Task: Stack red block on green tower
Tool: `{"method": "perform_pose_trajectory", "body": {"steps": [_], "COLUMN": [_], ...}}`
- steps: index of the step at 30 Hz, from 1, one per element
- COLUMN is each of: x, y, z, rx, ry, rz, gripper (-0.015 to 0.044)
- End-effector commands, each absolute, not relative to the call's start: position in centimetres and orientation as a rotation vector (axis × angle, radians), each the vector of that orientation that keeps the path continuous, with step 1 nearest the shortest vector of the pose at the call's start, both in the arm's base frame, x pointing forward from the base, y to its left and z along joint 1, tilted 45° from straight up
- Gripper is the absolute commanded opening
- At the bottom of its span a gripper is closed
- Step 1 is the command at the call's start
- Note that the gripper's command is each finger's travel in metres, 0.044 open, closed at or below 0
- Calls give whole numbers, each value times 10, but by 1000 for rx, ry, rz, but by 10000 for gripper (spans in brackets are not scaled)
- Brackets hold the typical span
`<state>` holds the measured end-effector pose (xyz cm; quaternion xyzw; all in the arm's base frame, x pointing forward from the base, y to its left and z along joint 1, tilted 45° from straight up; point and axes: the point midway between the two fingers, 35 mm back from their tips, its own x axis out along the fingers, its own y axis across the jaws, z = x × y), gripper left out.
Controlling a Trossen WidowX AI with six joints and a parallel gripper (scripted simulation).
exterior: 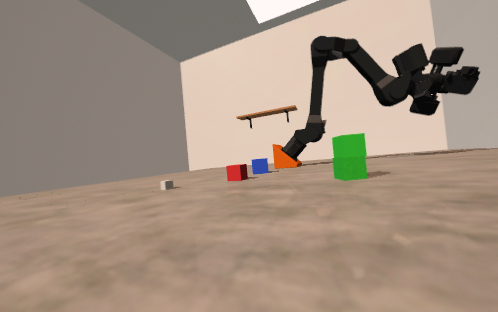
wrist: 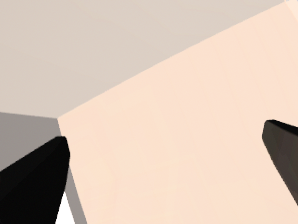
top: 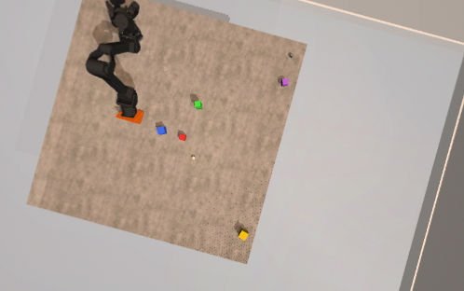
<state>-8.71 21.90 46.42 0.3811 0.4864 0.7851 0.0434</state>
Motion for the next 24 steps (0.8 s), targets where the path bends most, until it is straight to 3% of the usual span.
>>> {"method": "perform_pose_trajectory", "body": {"steps": [1,13,24], "x": [-60,50,149], "y": [250,309,320], "z": [459,438,411], "rx": [1199,1203,1135], "ry": [1357,995,788], "rz": [2278,1893,1584], "gripper": [440,440,440]}}
